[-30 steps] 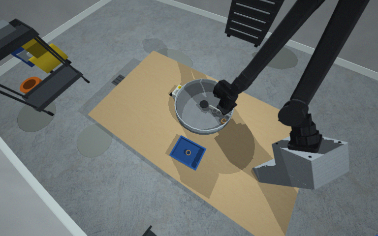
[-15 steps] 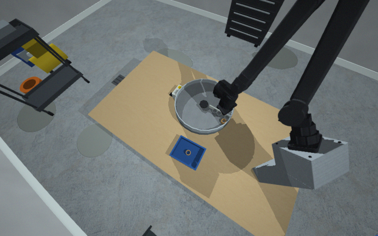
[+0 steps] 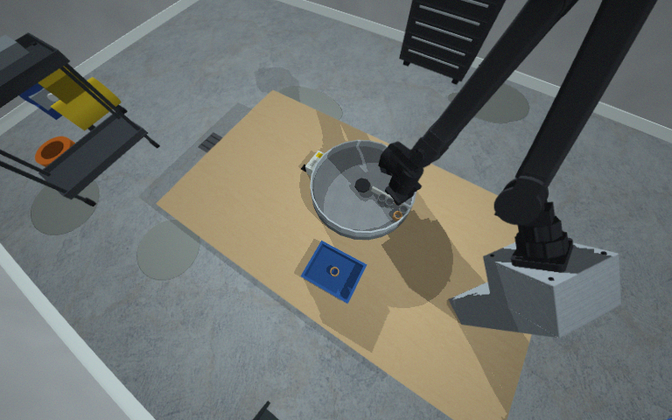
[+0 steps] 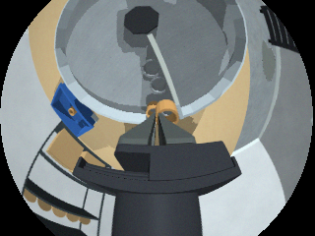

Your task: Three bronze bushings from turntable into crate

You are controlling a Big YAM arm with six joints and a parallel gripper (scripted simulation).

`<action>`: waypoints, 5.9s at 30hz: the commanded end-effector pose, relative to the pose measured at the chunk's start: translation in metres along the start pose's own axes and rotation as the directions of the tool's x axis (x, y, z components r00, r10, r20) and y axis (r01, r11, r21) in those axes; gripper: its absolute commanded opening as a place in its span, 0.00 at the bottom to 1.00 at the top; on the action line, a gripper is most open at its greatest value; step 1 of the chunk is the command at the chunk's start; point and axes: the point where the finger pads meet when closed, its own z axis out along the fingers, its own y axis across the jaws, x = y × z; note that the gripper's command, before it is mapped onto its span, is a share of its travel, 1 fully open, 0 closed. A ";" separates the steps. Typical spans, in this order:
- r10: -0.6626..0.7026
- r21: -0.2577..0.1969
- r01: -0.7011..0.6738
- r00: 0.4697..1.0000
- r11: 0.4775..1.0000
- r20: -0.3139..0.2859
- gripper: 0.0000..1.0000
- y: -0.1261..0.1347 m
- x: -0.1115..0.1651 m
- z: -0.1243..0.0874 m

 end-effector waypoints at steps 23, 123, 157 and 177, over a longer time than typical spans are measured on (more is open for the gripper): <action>0.011 -0.010 -0.011 1.000 1.000 0.015 0.00 0.073 0.017 -0.001; 0.001 -0.018 -0.001 1.000 1.000 0.012 0.00 0.319 0.104 -0.007; -0.008 -0.013 0.008 1.000 1.000 0.007 0.00 0.320 0.107 -0.006; -0.008 -0.013 0.008 1.000 1.000 0.007 0.00 0.320 0.107 -0.006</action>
